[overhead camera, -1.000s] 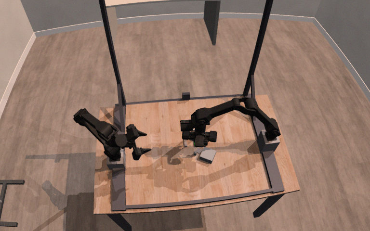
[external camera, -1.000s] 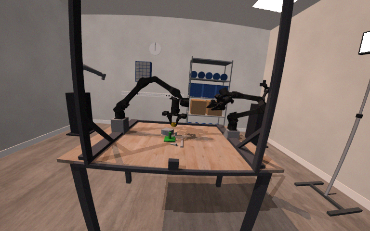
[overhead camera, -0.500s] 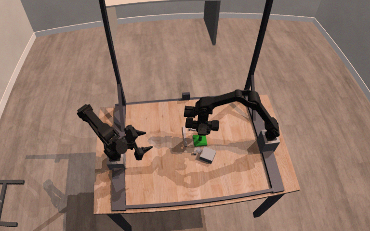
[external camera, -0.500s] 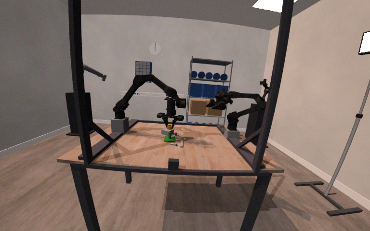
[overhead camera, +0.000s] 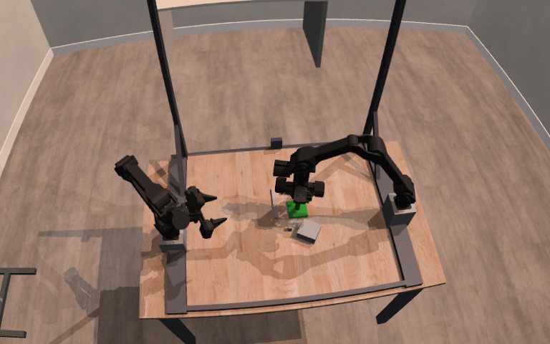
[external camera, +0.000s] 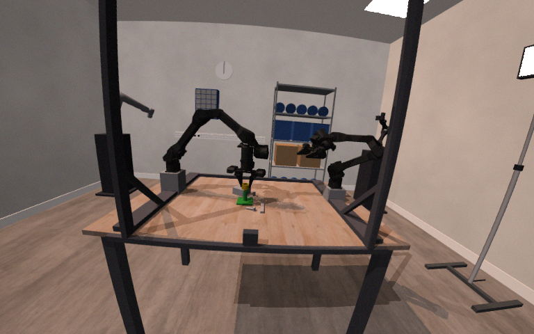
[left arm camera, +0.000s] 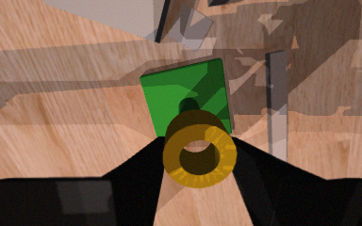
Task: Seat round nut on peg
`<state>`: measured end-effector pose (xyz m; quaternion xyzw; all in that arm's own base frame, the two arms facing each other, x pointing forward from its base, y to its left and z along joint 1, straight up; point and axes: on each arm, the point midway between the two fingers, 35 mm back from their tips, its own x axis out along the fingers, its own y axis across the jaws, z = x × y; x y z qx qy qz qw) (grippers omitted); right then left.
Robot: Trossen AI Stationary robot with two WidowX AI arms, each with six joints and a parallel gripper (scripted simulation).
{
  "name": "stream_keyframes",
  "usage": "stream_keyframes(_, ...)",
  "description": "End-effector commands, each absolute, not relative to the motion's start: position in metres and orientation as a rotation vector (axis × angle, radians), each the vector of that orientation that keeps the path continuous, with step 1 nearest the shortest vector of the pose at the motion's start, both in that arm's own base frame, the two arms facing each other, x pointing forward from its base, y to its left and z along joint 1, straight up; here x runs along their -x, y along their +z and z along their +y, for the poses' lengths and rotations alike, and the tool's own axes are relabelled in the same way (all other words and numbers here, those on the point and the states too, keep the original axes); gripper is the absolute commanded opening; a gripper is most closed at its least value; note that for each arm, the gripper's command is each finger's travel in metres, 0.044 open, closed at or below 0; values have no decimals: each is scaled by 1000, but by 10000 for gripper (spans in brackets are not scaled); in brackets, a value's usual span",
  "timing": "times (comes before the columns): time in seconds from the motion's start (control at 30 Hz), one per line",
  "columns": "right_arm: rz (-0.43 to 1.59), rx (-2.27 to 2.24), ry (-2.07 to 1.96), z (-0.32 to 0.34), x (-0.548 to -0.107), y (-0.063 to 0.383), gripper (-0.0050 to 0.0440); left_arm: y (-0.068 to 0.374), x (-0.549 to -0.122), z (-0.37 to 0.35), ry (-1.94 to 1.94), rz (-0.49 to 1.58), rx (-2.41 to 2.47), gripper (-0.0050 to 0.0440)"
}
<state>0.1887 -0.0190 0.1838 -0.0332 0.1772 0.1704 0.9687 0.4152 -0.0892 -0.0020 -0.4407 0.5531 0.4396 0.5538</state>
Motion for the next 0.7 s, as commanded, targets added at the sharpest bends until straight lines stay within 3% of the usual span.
stream_keyframes(0.0, 353, 72, 344, -19, -189, 187, 440, -8, -416, -86, 1043, 1303, 1039, 157)
stream_keyframes(0.37, 353, 72, 344, -19, -189, 187, 440, 1, -421, -89, 1022, 1289, 1054, 157)
stream_keyframes(0.67, 353, 72, 344, -19, -189, 187, 440, -22, -417, -88, 1036, 1302, 1044, 157)
